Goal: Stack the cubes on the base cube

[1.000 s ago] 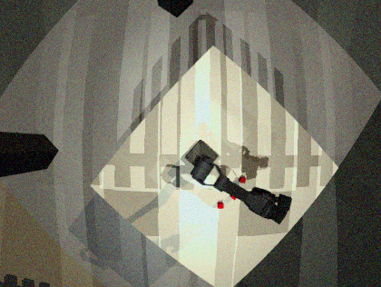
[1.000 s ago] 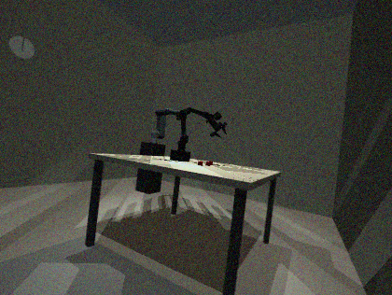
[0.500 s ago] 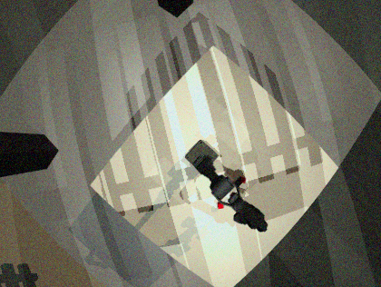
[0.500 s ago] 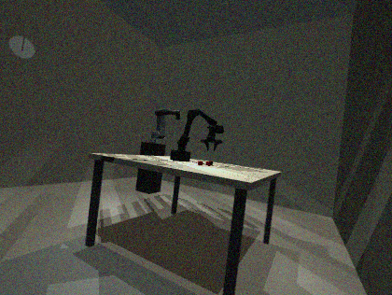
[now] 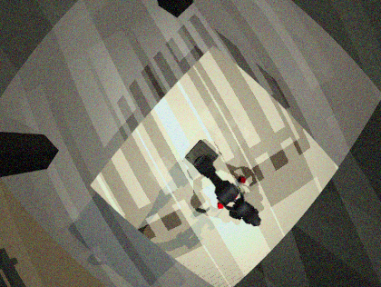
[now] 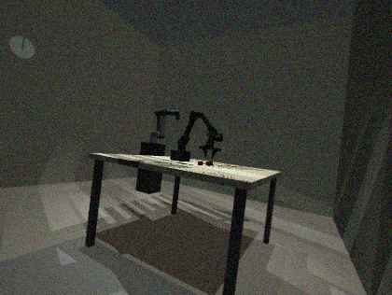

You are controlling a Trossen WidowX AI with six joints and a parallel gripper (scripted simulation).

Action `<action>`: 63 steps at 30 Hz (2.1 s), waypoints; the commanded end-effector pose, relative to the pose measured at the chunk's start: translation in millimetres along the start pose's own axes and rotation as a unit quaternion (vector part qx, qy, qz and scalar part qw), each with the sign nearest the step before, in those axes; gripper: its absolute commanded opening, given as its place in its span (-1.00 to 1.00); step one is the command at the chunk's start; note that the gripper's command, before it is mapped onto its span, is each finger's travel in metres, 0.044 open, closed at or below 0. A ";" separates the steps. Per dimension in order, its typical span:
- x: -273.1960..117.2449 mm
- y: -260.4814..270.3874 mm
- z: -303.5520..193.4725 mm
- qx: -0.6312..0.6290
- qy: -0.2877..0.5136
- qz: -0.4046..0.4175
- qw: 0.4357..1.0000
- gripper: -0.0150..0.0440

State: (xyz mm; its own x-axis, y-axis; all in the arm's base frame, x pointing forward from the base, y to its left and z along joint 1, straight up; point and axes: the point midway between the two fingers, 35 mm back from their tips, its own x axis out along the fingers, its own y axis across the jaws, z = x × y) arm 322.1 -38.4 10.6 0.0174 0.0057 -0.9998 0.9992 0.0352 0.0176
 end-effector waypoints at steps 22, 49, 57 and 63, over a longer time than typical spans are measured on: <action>37.8 2.1 1.4 0.003 -0.003 0.006 1.000 0.41; 27.4 5.4 1.9 0.003 -0.003 0.006 1.000 -0.14; 2.5 7.4 2.0 0.003 -0.003 0.007 1.000 -0.14; -16.5 7.4 1.9 0.003 -0.003 0.007 1.000 -0.14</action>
State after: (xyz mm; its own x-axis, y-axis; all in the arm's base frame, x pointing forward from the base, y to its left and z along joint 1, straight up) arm 327.3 -39.2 15.9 0.0244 0.0038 -0.9997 0.9991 0.0341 0.0245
